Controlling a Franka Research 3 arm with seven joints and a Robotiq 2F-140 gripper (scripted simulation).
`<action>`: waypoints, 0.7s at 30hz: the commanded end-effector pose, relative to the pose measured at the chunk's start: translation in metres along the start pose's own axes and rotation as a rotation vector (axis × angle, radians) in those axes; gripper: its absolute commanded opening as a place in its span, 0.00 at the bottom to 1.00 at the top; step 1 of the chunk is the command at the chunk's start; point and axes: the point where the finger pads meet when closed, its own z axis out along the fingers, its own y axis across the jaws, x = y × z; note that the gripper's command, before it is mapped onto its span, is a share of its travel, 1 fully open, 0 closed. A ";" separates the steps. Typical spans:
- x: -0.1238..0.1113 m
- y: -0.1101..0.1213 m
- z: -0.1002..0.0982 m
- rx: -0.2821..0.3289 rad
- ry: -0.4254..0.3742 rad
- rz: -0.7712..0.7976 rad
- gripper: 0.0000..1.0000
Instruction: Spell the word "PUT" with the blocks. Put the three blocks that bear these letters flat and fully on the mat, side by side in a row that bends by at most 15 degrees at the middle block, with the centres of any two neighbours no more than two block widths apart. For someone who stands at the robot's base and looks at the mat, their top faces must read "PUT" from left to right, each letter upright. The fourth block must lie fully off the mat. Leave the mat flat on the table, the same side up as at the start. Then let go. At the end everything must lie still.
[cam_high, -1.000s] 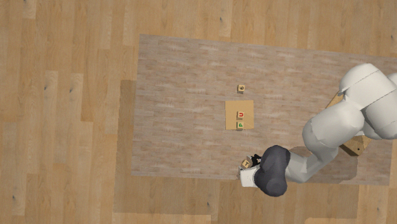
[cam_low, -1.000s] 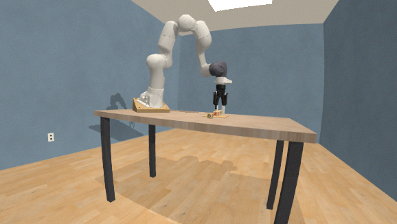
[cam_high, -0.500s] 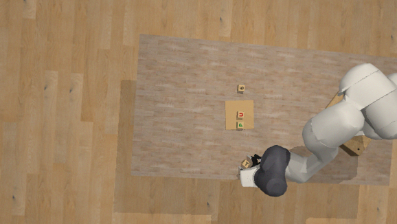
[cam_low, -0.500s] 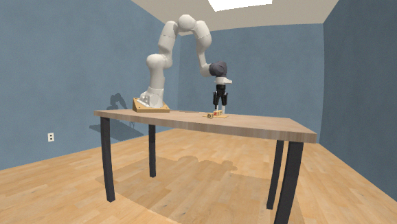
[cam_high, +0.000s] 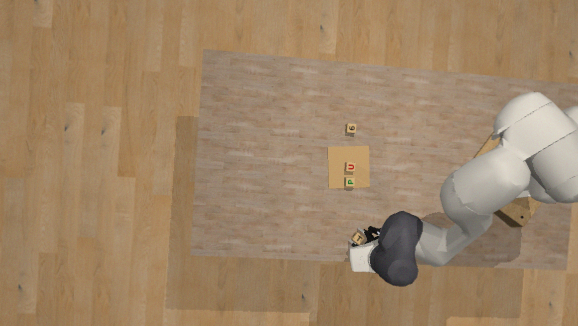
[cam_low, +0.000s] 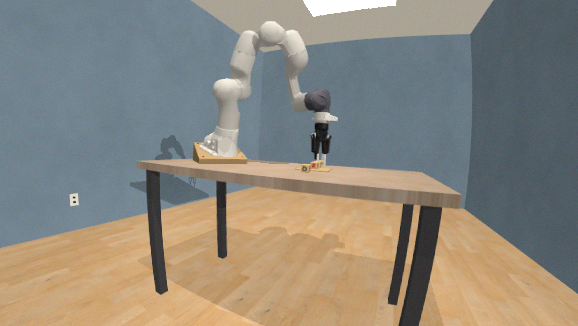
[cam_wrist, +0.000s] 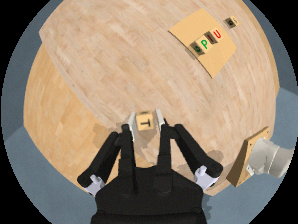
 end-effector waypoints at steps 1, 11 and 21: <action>0.000 -0.002 0.000 0.005 0.001 0.000 0.28; 0.000 -0.002 0.000 0.005 0.001 0.000 0.16; 0.000 -0.002 0.000 0.005 0.001 0.000 0.16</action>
